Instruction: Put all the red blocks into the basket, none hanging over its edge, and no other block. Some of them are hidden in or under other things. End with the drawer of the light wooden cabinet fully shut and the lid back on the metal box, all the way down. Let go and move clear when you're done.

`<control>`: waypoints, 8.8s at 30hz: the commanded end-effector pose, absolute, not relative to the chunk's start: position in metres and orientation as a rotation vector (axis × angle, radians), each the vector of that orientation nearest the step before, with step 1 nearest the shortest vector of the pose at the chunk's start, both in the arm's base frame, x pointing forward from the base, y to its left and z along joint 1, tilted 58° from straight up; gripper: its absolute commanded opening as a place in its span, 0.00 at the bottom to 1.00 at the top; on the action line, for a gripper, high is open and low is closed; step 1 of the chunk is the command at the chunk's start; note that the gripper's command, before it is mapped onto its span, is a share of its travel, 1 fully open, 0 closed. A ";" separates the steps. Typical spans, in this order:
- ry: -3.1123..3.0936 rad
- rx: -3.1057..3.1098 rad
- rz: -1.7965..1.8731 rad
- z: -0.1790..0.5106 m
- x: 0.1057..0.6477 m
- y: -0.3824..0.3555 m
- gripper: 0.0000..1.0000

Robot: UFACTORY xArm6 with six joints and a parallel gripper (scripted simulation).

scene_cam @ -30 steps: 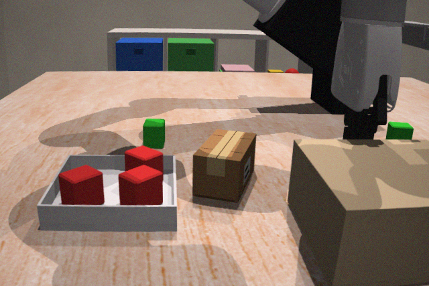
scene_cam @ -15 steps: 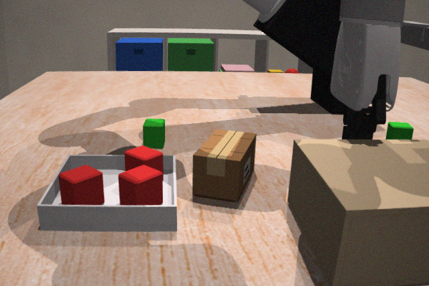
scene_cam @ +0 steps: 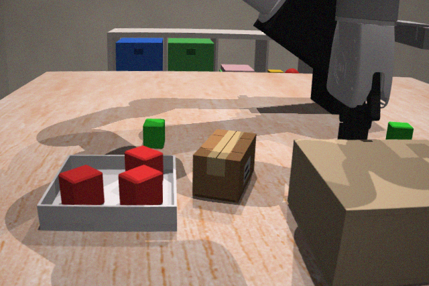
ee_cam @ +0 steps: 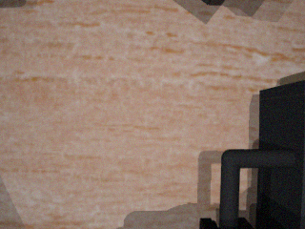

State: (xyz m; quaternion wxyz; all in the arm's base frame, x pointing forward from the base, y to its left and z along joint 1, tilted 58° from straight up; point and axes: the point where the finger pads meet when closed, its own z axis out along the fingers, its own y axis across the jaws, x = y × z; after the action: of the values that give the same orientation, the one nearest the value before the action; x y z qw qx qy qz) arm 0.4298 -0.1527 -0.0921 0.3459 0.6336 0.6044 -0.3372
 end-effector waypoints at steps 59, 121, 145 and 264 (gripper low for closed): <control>1.569 1.643 -0.872 -0.095 0.339 -0.151 0.00; 1.569 1.643 -0.872 -0.087 0.340 -0.138 0.24; 1.569 1.643 -0.872 -0.051 0.340 -0.080 0.24; 2.720 0.114 -1.500 -0.009 0.439 -0.060 0.68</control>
State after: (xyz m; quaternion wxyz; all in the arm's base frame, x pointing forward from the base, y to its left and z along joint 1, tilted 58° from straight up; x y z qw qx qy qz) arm 0.4379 -0.0613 -0.0094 0.0152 0.0369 0.8747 -0.4830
